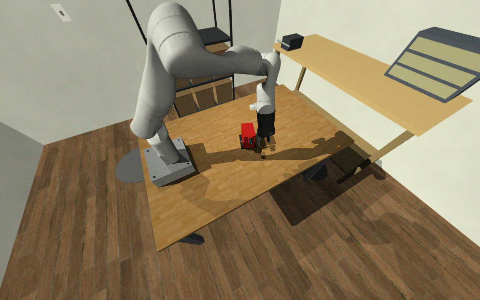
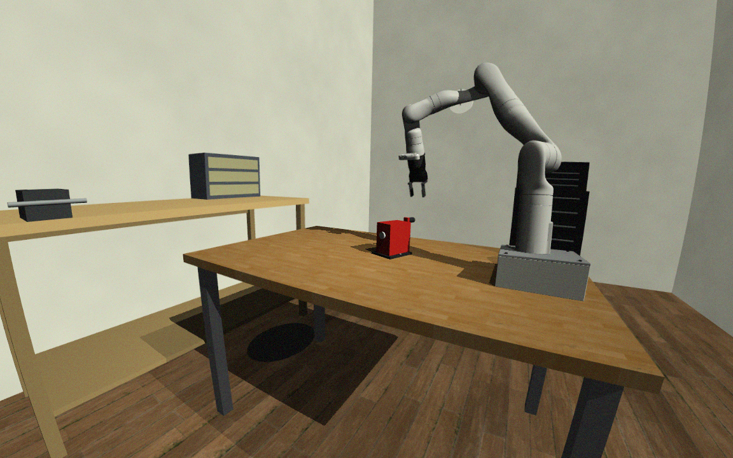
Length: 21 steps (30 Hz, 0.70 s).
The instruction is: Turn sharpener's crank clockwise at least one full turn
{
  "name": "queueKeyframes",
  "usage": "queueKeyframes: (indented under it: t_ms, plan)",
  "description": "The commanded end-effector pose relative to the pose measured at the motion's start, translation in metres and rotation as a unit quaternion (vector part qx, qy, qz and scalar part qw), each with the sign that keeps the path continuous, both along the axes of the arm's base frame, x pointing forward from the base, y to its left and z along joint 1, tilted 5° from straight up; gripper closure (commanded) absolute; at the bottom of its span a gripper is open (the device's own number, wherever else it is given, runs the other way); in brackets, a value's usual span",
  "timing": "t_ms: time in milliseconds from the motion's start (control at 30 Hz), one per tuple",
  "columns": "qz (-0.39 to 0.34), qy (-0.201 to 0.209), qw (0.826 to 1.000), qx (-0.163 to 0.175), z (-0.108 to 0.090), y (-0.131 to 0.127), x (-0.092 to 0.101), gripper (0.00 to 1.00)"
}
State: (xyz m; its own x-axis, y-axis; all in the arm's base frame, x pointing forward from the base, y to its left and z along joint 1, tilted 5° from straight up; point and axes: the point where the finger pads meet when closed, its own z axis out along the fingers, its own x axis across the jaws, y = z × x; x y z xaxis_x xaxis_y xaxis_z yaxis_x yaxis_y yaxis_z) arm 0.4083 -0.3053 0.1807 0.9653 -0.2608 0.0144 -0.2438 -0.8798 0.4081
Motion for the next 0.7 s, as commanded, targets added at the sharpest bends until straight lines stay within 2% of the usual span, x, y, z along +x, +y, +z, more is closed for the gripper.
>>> queueKeyframes:
  t_ms: [0, 33, 200, 233, 400, 433, 600, 667]
  plan:
    - [-0.004, -0.004, 1.000, 0.003, 0.001, 0.002, -0.001, 0.00]
    - [-0.011, -0.009, 1.000, 0.015, -0.003, 0.008, -0.002, 0.00]
    - [-0.011, -0.009, 1.000, 0.015, -0.003, 0.008, -0.002, 0.00]
    - [-0.019, -0.015, 0.999, 0.027, -0.006, 0.014, -0.002, 0.00]
    - [-0.019, -0.015, 0.999, 0.027, -0.006, 0.014, -0.002, 0.00]
    - [-0.026, -0.020, 0.999, 0.038, -0.009, 0.019, -0.003, 0.00]
    - [-0.026, -0.020, 0.999, 0.038, -0.009, 0.019, -0.003, 0.00]
    - [-0.033, -0.025, 0.998, 0.048, -0.012, 0.025, -0.003, 0.00]
